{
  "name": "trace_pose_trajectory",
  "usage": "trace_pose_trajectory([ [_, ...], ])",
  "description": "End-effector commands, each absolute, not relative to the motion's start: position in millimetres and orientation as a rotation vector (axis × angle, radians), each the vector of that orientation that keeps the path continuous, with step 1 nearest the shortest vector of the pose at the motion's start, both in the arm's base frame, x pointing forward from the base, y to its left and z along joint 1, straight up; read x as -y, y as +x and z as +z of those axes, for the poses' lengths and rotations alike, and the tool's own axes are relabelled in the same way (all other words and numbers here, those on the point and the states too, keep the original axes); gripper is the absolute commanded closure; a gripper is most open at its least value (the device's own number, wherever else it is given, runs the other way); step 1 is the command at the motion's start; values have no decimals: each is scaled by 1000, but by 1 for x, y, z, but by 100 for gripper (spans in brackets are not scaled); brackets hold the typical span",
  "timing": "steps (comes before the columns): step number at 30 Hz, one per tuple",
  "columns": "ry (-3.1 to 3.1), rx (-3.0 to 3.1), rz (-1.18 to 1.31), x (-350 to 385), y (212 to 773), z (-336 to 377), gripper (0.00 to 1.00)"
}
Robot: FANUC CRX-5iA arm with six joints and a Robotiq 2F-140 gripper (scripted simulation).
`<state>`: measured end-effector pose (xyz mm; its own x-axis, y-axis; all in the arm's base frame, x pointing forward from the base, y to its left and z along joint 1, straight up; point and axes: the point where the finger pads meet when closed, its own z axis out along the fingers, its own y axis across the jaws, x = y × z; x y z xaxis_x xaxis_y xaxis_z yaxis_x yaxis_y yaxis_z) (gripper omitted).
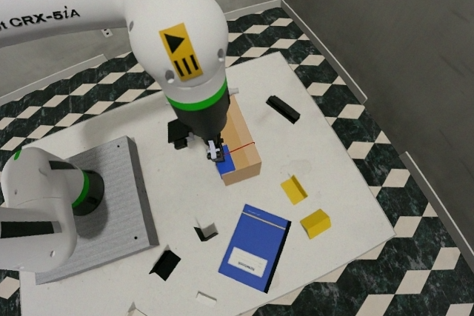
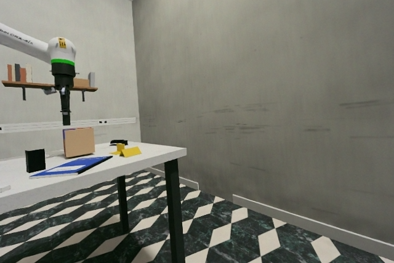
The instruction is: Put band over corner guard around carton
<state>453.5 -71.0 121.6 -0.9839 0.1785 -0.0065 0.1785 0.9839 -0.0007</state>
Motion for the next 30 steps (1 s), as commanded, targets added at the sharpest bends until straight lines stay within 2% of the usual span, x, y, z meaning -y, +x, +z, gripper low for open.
trace_pose_trajectory([
  [1,280,-3121,-2,71,454,123,82],
  [30,280,-3121,-2,71,454,134,82],
])
